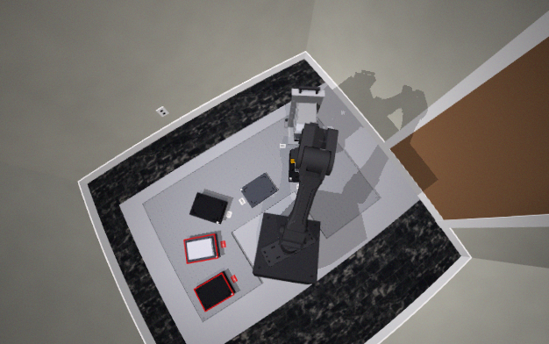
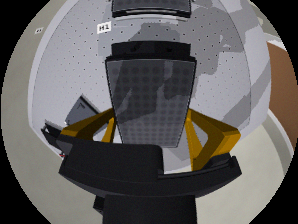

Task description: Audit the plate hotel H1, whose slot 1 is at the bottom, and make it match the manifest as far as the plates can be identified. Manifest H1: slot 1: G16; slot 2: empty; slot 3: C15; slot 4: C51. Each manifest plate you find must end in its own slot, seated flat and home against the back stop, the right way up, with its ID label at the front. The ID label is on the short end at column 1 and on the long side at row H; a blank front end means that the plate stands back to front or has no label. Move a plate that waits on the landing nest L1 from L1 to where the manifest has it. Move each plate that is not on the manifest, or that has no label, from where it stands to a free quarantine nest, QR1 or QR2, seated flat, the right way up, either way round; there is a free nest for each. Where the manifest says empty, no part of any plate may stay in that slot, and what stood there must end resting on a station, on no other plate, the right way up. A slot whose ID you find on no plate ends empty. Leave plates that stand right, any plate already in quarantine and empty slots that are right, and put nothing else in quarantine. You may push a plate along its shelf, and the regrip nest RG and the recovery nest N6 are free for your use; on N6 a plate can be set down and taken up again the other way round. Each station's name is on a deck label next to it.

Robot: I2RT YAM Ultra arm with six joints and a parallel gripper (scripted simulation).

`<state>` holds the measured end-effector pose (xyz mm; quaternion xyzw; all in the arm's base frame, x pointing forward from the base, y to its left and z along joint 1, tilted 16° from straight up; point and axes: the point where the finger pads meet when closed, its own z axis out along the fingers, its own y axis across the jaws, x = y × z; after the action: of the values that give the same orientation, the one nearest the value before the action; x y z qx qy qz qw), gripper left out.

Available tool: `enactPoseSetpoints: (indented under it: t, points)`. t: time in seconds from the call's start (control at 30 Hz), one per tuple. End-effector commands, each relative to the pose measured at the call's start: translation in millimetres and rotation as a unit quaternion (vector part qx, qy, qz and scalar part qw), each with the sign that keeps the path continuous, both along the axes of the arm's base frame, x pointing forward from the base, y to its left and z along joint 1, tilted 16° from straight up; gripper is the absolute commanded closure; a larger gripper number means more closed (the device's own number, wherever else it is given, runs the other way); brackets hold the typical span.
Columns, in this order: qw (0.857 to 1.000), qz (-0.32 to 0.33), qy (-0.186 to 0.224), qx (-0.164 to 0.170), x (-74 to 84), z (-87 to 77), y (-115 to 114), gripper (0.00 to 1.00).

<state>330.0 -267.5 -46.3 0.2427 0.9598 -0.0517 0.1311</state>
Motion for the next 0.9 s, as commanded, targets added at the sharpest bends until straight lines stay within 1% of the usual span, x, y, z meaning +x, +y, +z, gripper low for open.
enactPoseSetpoints:
  t: [0.0, 0.23, 0.47, 0.53, 0.87]
  points:
    - [1.0, 0.0, -0.006, -0.005, 1.4, 8.1, -1.7, 0.14]
    - [1.0, 0.0, -0.006, -0.005, -0.2, 14.9, -0.6, 0.14]
    - [1.0, 0.0, -0.006, -0.005, -4.6, 32.7, 2.6, 0.14]
    - [1.0, 0.0, -0.006, -0.005, -4.6, 32.7, 2.6, 0.14]
    - [1.0, 0.0, -0.006, -0.005, -10.8, 58.3, 7.1, 0.14]
